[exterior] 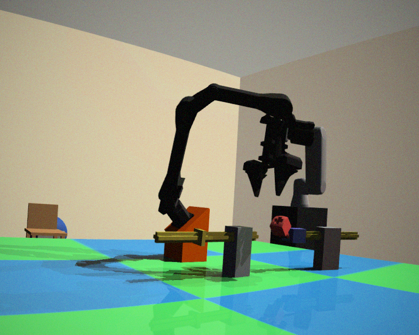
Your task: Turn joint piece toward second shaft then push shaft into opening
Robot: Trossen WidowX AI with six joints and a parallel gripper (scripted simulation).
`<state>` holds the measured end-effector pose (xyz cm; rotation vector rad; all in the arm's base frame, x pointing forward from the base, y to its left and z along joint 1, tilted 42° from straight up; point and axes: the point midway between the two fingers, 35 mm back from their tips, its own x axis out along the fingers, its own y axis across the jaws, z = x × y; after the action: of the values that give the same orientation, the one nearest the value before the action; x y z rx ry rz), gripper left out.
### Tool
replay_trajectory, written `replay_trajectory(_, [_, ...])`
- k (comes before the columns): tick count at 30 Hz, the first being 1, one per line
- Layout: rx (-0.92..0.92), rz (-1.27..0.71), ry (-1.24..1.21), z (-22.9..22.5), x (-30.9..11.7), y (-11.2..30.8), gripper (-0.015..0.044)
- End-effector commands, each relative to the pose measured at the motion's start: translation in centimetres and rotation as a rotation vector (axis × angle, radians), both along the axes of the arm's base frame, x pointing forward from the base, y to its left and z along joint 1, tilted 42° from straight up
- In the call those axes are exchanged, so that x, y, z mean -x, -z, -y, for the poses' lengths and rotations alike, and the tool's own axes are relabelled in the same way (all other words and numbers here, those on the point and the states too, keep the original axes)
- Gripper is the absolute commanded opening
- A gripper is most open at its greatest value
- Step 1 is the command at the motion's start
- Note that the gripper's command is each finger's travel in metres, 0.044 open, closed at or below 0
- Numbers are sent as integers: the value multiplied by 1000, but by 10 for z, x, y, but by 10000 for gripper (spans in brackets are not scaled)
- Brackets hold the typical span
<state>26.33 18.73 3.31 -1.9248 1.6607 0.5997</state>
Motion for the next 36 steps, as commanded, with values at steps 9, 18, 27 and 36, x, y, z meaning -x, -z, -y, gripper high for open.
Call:
replay_trajectory(9, [95, -255, -237, 0, 0, 3, 440])
replay_trajectory(18, [96, -259, -240, 7, -3, 12, 440])
replay_trajectory(27, [96, -258, -241, 32, -8, 42, 440])
replay_trajectory(36, [98, -258, -240, 51, -8, 63, 440])
